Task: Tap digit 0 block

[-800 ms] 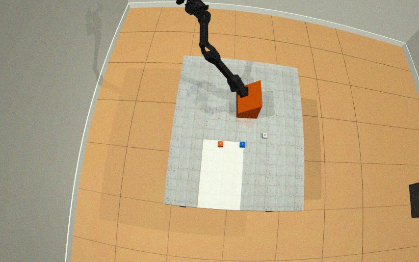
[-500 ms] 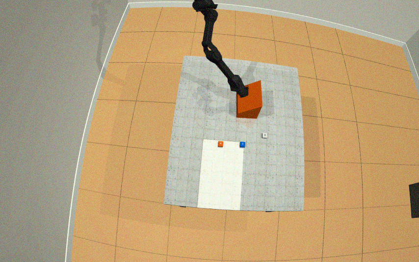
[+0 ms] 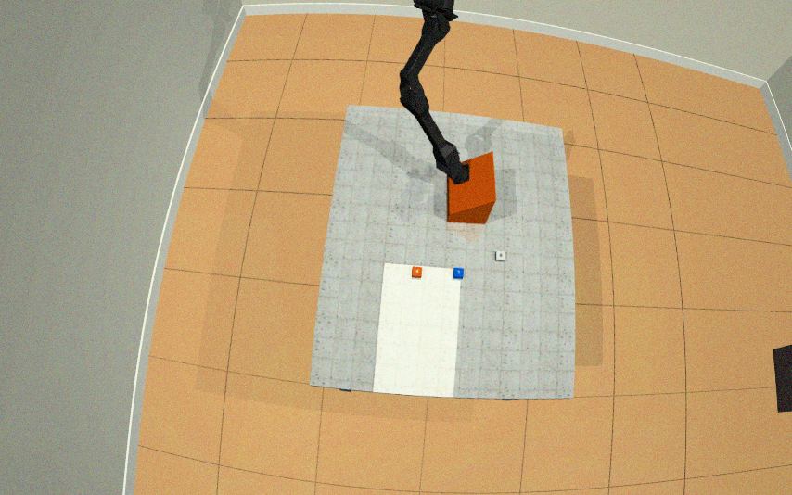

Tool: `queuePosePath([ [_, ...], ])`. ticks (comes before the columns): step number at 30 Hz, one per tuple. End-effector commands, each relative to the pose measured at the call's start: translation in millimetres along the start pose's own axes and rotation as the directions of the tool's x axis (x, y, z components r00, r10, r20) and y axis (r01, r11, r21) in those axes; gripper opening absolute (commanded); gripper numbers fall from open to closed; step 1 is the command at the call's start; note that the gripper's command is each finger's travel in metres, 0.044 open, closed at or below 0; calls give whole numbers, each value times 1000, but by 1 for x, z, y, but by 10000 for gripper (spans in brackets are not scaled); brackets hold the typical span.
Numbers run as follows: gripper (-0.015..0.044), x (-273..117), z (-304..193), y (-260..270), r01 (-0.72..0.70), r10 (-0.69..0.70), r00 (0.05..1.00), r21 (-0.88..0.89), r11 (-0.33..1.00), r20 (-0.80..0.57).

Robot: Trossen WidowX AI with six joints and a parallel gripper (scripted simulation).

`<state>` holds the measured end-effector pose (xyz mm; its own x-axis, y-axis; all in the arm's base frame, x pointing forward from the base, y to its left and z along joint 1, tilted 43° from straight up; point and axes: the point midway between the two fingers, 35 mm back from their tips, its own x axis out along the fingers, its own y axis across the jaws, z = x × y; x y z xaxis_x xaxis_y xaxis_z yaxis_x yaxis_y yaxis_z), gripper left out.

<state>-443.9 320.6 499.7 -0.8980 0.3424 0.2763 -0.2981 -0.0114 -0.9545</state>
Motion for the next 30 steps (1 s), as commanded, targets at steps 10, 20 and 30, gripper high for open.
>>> queuePosePath([
  [10, 400, -65, -186, 101, -75, 293, 852, 453, 889, -434],
  [20, 400, -168, -298, 162, 159, 480, 581, 670, 725, -657],
  [30, 400, -306, -372, 215, 524, 636, 224, 641, 561, -739],
])
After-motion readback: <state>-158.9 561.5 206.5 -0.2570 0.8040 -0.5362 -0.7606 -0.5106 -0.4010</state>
